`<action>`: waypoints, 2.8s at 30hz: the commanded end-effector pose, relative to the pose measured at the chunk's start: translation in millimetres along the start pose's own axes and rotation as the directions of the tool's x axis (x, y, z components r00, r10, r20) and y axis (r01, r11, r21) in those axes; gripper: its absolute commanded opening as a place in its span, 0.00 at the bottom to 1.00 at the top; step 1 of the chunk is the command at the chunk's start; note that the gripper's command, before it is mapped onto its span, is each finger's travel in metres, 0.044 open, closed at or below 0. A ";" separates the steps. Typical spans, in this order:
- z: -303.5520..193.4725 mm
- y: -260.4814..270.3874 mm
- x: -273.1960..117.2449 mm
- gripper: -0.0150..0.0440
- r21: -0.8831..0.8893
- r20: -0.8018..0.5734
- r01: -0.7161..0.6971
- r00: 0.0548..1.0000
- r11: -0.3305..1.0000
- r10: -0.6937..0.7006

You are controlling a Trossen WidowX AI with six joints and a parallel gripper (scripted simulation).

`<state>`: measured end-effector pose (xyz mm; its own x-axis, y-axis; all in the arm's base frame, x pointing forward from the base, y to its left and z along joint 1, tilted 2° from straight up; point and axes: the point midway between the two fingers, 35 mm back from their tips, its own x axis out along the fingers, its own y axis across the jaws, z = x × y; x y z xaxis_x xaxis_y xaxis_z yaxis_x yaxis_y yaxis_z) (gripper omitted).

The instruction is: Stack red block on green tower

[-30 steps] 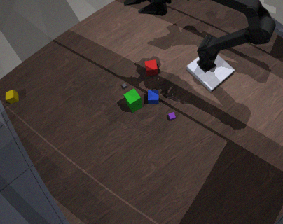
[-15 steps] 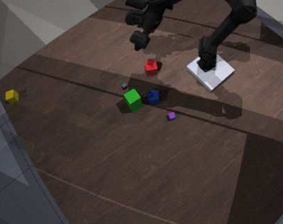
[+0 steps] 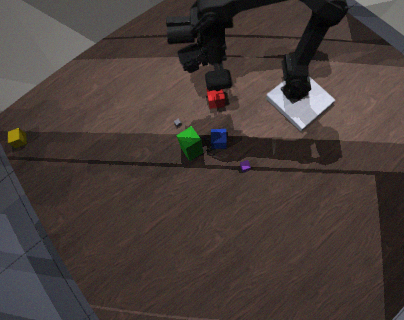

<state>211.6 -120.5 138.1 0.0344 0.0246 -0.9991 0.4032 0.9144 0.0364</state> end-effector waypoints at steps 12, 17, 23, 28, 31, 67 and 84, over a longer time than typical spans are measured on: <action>1.9 0.3 62.5 1.00 -0.014 -0.005 0.004 1.000 1.000 -0.004; 2.7 0.4 64.1 1.00 -0.014 -0.005 0.004 1.000 1.000 -0.004; 3.5 0.3 72.9 1.00 -0.014 -0.005 0.004 1.000 1.000 -0.004; 3.9 0.2 81.1 1.00 -0.014 -0.005 0.004 1.000 1.000 -0.004; 4.1 0.2 85.9 1.00 -0.014 -0.005 0.004 1.000 1.000 -0.004; 2.3 0.3 118.2 0.91 -0.013 -0.006 0.004 1.000 1.000 -0.004; 2.8 0.4 109.0 0.35 -0.014 -0.005 0.004 1.000 1.000 -0.004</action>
<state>217.0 -117.3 22.2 0.0240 0.0288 -0.9993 0.3869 0.9214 0.0358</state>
